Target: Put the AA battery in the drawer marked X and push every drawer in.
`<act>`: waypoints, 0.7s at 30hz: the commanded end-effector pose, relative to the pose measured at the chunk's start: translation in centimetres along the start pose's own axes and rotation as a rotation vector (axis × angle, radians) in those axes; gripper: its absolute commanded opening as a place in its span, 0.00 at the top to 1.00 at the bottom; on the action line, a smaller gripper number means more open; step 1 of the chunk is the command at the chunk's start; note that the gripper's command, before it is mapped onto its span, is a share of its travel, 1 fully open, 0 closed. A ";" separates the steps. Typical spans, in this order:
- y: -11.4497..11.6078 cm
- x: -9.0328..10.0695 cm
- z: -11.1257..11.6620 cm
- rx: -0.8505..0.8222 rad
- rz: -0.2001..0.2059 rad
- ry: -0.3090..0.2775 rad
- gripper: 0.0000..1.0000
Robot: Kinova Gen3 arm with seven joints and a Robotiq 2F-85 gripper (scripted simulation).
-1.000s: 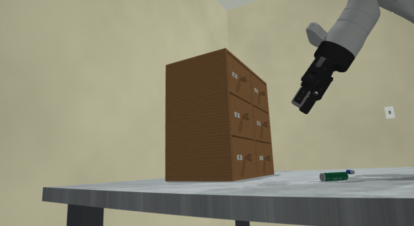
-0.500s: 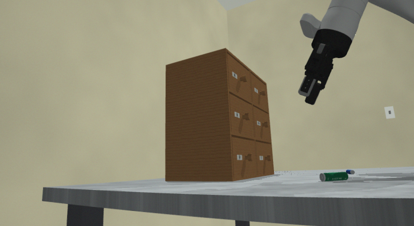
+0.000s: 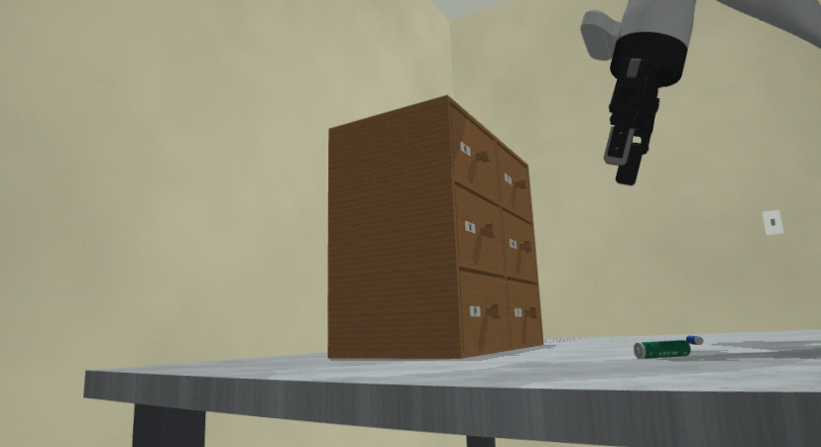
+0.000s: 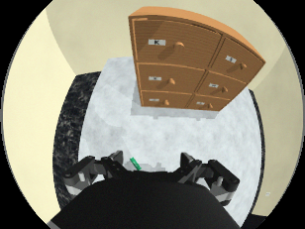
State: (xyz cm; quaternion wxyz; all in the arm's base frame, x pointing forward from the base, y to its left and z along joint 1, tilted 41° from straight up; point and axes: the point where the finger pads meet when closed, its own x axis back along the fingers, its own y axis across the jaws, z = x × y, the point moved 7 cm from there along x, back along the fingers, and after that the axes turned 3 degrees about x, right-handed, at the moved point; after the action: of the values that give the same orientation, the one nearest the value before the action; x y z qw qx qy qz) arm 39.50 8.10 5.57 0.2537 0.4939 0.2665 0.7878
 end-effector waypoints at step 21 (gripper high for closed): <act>0.2 3.5 1.3 -0.020 0.022 -0.238 0.00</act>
State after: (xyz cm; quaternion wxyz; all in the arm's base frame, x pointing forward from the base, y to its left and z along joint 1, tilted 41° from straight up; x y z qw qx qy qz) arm 38.96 10.37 8.06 0.2769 0.5822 0.2293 0.7292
